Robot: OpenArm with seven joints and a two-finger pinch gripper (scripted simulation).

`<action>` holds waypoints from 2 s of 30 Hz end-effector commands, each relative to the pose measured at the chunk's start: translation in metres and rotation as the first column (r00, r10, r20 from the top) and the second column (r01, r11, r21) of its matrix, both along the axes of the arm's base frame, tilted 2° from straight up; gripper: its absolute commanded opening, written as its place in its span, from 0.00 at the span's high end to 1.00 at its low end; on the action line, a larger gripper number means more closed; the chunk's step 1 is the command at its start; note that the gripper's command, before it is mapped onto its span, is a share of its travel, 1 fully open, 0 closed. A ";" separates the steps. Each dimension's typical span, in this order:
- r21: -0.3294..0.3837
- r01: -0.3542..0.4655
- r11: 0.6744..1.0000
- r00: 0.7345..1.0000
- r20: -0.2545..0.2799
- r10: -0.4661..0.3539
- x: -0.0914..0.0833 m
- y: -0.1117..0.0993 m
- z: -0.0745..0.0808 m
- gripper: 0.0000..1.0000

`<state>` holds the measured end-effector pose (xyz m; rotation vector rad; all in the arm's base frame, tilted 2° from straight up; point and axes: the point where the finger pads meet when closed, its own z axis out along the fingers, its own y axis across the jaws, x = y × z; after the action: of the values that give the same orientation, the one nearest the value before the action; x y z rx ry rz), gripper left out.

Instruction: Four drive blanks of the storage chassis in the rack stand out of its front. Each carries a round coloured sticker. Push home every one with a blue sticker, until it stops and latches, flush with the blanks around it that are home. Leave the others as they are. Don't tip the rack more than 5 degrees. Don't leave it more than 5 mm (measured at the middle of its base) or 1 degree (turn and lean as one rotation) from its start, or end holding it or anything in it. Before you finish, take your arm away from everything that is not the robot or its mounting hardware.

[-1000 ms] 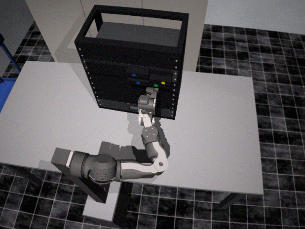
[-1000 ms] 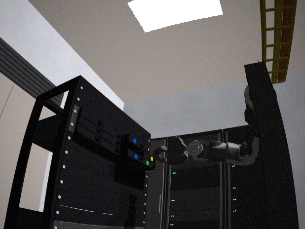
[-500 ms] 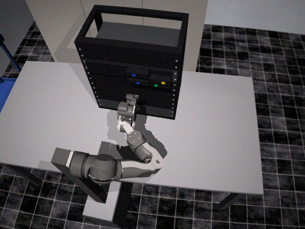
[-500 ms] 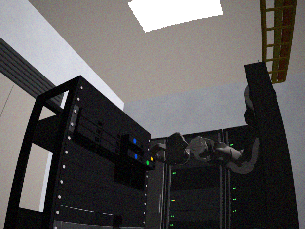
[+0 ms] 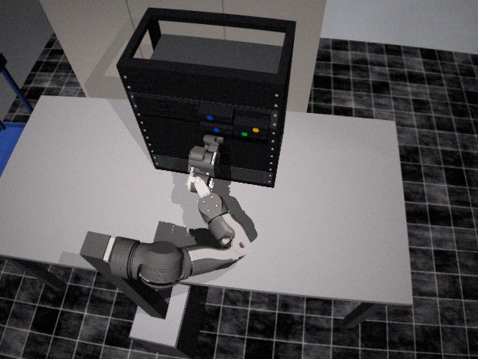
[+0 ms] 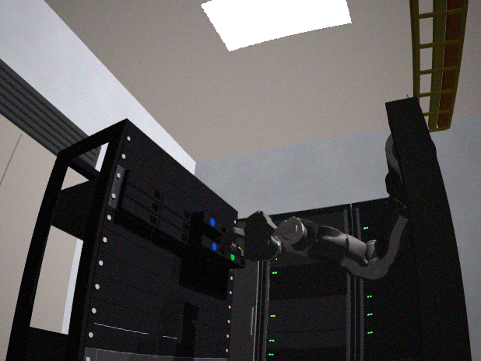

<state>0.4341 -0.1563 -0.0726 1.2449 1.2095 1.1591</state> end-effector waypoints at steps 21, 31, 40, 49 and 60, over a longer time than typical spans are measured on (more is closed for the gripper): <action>-0.011 -0.024 1.000 1.000 0.003 0.024 0.022 0.004 0.000 1.00; -0.011 -0.023 1.000 1.000 0.002 0.023 0.022 0.005 -0.001 1.00; -0.011 -0.023 1.000 1.000 0.002 0.023 0.022 0.005 -0.001 1.00; -0.011 -0.022 1.000 1.000 0.001 0.022 0.024 0.004 -0.002 1.00; -0.011 -0.022 1.000 1.000 0.000 0.022 0.032 0.004 -0.003 1.00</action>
<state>0.4649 -0.1540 -0.0790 1.2358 1.2345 1.1576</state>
